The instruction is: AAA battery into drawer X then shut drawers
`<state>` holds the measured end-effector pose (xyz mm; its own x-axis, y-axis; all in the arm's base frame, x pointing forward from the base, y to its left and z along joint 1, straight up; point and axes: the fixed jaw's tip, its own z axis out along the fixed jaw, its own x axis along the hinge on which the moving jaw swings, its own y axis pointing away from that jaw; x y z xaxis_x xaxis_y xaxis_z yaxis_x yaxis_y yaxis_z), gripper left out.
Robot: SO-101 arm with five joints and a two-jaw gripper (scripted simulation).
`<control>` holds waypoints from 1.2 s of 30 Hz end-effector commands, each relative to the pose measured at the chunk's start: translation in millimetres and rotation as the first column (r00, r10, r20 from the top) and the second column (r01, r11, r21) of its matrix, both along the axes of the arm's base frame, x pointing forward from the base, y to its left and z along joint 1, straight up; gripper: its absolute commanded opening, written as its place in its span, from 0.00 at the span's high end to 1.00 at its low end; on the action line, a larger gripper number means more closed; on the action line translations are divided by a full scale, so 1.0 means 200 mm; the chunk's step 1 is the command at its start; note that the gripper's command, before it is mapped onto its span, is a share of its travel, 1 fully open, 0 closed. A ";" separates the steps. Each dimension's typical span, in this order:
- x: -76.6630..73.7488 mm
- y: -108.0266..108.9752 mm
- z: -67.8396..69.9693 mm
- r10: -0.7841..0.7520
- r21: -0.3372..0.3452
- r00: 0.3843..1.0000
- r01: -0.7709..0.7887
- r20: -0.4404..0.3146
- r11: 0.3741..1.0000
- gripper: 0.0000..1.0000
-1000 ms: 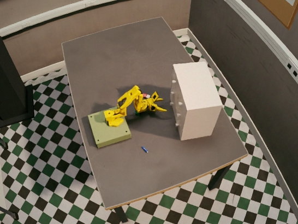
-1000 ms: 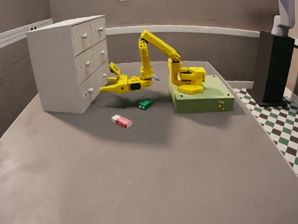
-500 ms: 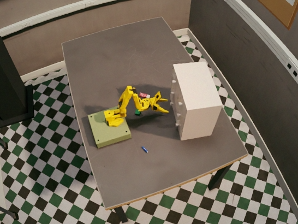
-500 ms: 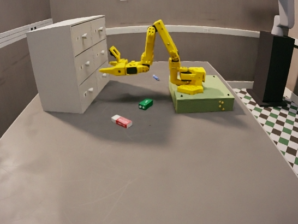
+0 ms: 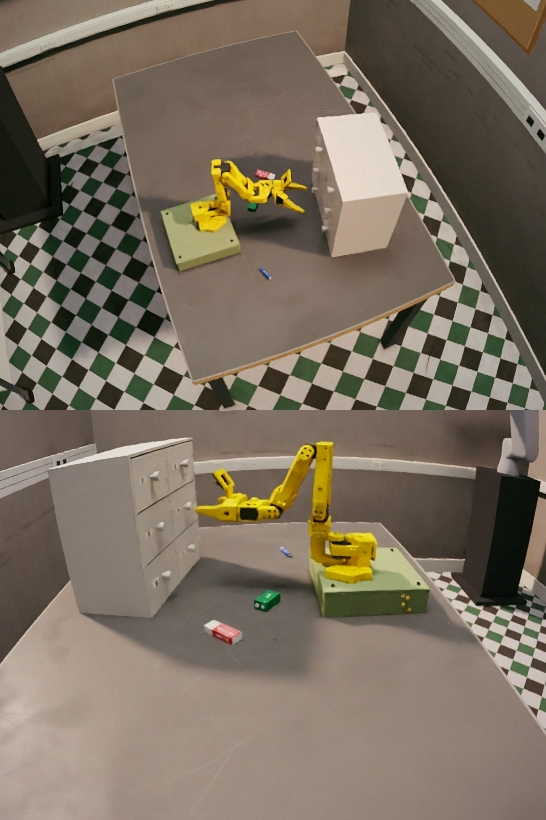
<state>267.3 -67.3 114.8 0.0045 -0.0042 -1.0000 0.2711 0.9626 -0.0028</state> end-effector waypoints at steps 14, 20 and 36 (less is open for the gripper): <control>-0.10 -0.09 0.08 -0.088 0.010 0.996 0.088 -0.003 0.996 0.50; -0.10 -0.09 0.08 -0.088 0.010 0.996 0.088 -0.003 0.996 0.50; -0.10 -0.09 0.07 -0.089 0.010 0.996 0.089 -0.003 0.996 0.50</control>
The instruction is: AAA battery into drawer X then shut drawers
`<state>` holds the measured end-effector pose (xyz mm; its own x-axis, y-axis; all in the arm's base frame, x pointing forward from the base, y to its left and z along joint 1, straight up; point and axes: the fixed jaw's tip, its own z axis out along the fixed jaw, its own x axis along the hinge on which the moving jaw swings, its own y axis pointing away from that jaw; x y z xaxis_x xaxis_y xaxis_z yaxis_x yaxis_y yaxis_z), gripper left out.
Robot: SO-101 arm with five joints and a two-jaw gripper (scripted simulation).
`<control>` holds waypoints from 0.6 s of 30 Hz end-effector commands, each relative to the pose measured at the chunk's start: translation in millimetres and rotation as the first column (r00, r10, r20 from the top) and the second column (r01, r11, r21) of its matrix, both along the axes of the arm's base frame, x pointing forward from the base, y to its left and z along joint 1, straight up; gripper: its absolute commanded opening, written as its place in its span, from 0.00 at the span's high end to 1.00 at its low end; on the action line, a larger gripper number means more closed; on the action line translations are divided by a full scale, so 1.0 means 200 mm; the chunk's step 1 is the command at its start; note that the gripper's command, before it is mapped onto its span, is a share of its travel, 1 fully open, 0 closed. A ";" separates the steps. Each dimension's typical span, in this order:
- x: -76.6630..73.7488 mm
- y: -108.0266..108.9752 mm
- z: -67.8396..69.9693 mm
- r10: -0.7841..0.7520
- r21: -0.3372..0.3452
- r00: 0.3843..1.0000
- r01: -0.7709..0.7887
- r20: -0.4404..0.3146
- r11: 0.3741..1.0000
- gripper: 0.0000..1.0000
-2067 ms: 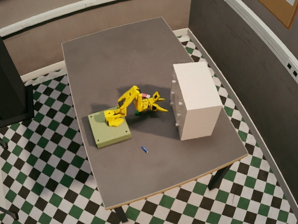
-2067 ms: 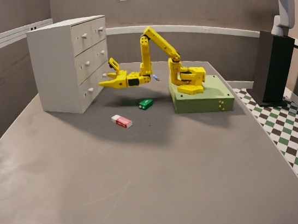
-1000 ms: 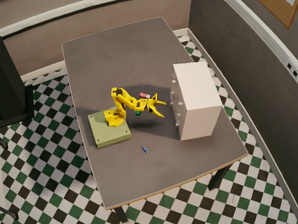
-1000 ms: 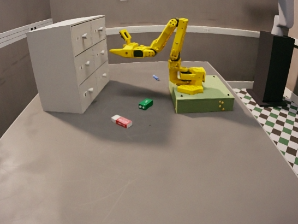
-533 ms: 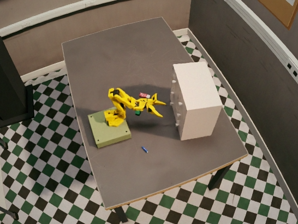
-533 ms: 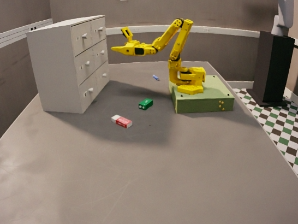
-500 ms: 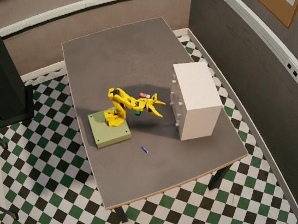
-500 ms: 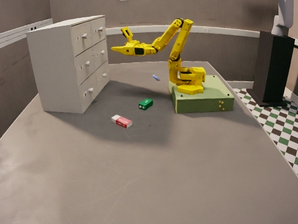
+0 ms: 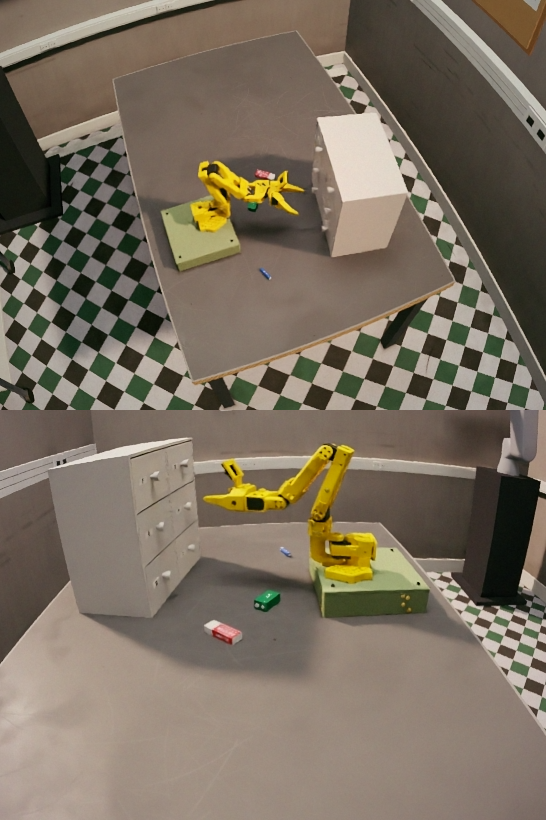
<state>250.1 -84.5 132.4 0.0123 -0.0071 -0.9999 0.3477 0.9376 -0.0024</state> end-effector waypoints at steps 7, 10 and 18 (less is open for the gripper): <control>-0.02 -0.01 -0.02 -0.011 0.013 1.000 0.012 -0.010 1.000 0.50; -0.02 -0.01 -0.02 -0.013 0.013 1.000 0.013 -0.010 1.000 0.50; -0.03 -0.01 -0.03 -0.015 0.013 1.000 0.015 -0.010 1.000 0.50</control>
